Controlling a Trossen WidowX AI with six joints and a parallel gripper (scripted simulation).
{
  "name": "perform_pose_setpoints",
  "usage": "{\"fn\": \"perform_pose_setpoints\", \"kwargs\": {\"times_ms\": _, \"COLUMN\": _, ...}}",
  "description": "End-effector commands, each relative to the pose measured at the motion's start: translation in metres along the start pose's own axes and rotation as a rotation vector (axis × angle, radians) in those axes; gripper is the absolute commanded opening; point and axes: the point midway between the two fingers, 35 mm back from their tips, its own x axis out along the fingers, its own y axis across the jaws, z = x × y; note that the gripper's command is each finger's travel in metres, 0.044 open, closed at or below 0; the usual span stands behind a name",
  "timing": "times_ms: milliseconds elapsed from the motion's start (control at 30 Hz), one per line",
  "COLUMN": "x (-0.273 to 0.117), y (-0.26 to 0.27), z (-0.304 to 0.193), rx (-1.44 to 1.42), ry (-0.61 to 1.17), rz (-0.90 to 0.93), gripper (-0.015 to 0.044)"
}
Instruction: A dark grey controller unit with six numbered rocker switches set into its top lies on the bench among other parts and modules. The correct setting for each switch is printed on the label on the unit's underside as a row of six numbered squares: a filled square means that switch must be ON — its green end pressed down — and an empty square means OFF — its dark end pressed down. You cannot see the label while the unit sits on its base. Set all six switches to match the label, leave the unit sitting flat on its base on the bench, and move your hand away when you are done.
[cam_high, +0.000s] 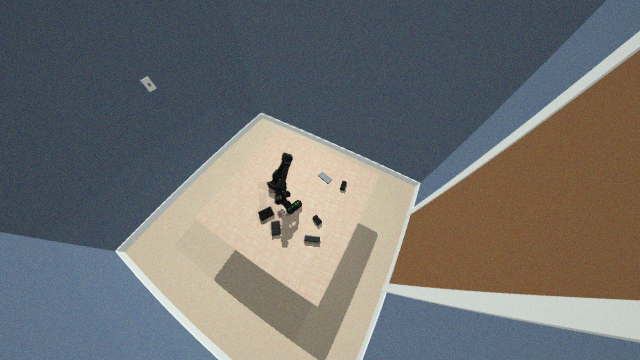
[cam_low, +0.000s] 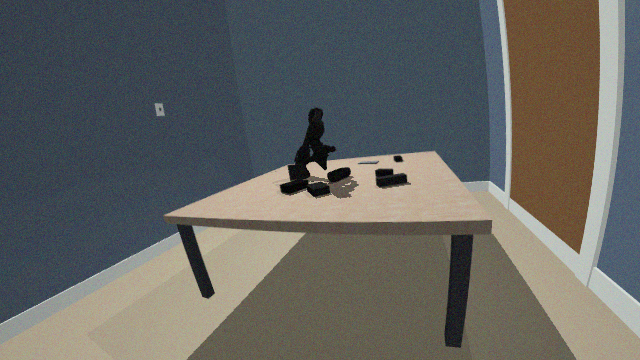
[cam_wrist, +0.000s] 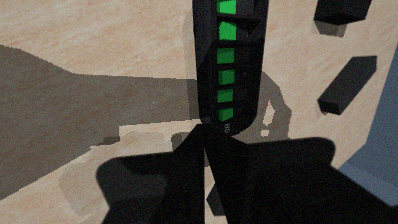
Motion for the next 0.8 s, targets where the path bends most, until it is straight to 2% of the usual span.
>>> {"fn": "perform_pose_setpoints", "kwargs": {"times_ms": 0, "x": 0.001, "y": 0.002, "z": 0.0, "rx": -0.005, "ry": 0.001, "rz": 0.005, "gripper": 0.0026}}
{"fn": "perform_pose_setpoints", "kwargs": {"times_ms": 533, "x": -0.01, "y": -0.041, "z": -0.007, "rx": 0.007, "ry": -0.095, "rz": 0.179, "gripper": 0.044}}
{"fn": "perform_pose_setpoints", "kwargs": {"times_ms": 767, "x": -0.013, "y": -0.057, "z": -0.008, "rx": 0.013, "ry": -0.143, "rz": 0.256, "gripper": 0.044}}
